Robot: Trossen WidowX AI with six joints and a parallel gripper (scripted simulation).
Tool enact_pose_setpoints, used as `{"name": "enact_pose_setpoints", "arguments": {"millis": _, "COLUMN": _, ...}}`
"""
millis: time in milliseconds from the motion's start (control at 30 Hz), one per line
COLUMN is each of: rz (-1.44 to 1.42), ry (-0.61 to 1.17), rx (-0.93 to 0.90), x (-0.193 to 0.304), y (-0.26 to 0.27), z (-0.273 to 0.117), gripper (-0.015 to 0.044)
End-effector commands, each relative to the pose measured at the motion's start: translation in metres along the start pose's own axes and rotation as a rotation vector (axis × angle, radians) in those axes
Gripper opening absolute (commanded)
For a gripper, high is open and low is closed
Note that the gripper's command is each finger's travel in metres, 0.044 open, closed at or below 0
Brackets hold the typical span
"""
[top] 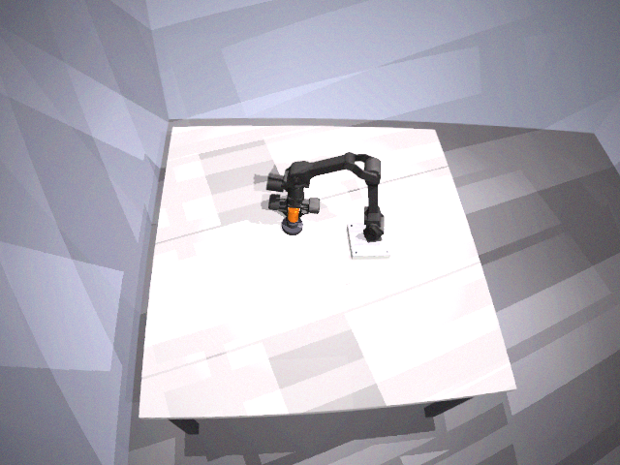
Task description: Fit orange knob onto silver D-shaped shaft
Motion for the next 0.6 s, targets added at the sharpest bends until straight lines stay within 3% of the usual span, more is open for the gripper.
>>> {"name": "enact_pose_setpoints", "arguments": {"millis": 0, "rz": 0.006, "ry": -0.004, "rx": -0.002, "x": -0.0003, "y": -0.001, "z": 0.0012, "gripper": 0.0}}
{"name": "enact_pose_setpoints", "arguments": {"millis": 567, "rz": 0.015, "ry": -0.004, "rx": -0.002, "x": -0.0005, "y": 0.0018, "z": -0.0034, "gripper": 0.0}}
Point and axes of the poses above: the point midway between the two fingers, 35 mm back from their tips, its own z axis out along the fingers, its own y axis across the jaws, x = y × z, the point moved 7 cm from there along -z, back along the fingers
